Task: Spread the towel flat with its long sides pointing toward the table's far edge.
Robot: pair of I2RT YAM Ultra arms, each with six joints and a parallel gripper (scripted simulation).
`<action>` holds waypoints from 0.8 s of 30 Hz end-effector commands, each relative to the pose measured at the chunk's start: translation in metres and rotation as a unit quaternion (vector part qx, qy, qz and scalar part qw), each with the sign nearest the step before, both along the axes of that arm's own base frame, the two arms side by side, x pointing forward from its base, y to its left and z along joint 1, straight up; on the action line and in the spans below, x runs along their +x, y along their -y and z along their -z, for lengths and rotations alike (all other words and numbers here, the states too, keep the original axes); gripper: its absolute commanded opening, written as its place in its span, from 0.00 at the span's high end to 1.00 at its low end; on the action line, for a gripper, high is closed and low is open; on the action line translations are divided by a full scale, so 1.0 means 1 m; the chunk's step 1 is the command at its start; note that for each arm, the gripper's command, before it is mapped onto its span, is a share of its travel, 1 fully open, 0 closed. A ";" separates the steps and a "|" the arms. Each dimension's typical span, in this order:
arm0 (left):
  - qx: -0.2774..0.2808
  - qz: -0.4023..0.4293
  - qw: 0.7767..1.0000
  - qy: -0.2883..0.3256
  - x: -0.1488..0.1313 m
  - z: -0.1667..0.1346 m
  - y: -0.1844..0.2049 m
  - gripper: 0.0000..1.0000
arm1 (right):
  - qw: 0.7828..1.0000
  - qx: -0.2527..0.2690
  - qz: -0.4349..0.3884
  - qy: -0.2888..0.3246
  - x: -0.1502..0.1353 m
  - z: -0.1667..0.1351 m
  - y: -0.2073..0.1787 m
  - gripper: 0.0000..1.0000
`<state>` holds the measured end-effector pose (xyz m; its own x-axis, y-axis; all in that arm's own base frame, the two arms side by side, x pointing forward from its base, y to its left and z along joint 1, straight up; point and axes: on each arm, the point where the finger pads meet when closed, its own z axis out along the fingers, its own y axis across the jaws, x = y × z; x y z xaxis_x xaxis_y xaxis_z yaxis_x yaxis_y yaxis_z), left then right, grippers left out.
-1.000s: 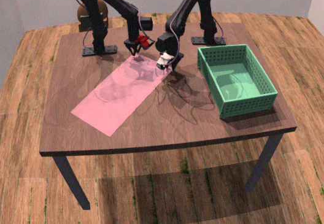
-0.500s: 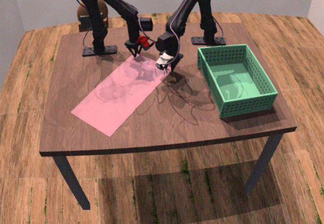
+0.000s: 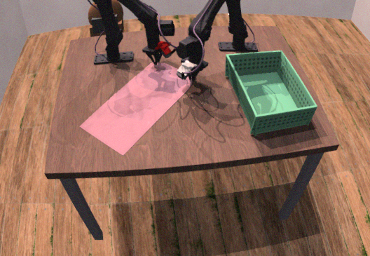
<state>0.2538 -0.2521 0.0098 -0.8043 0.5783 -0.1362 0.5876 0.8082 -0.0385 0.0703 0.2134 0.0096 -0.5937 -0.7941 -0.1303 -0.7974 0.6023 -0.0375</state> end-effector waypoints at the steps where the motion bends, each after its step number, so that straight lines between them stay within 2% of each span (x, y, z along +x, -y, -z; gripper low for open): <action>1: 0.009 -0.002 1.000 0.000 -0.004 0.011 -0.001 0.89 | 1.000 -0.005 0.003 -0.001 0.004 0.011 0.005 0.85; 3: 0.009 -0.002 1.000 0.000 -0.004 0.011 -0.001 0.89 | 1.000 -0.005 0.003 -0.001 0.004 0.011 0.005 0.85; 4: -0.004 -0.002 1.000 0.009 0.002 0.002 0.010 0.98 | 1.000 -0.004 0.003 -0.004 0.006 0.011 0.006 0.95; 6: -0.008 -0.001 1.000 0.005 0.001 0.002 0.012 0.98 | 1.000 -0.004 0.002 -0.005 0.006 0.011 0.006 0.95; 7: -0.013 -0.001 1.000 0.009 0.003 -0.001 0.016 0.99 | 1.000 -0.004 0.003 -0.003 0.010 0.011 0.006 1.00; 12: -0.013 -0.001 1.000 0.009 0.003 -0.001 0.016 1.00 | 1.000 -0.006 0.003 0.003 0.013 0.011 0.006 1.00; 13: -0.005 -0.004 1.000 0.006 0.009 -0.003 0.004 1.00 | 1.000 0.011 0.001 0.005 0.007 0.001 -0.010 1.00; 15: -0.002 -0.003 1.000 0.008 0.004 -0.003 0.001 1.00 | 1.000 0.011 0.001 0.005 0.007 0.001 -0.010 1.00; 16: -0.002 -0.004 1.000 0.018 0.010 -0.012 0.001 1.00 | 1.000 0.011 0.000 -0.006 0.003 0.003 -0.009 1.00; 20: -0.002 -0.003 1.000 0.018 0.010 -0.012 0.002 1.00 | 1.000 0.011 -0.001 -0.006 0.003 0.003 -0.009 1.00; 21: -0.004 -0.005 1.000 0.023 0.012 -0.026 -0.003 1.00 | 1.000 0.022 -0.001 -0.005 0.005 -0.004 -0.021 1.00; 23: -0.004 -0.005 1.000 0.023 0.012 -0.026 -0.003 1.00 | 1.000 0.022 -0.001 -0.005 0.005 -0.004 -0.021 1.00; 24: -0.002 -0.005 1.000 0.025 0.012 -0.046 -0.005 1.00 | 1.000 0.028 -0.003 -0.005 0.005 -0.032 -0.022 1.00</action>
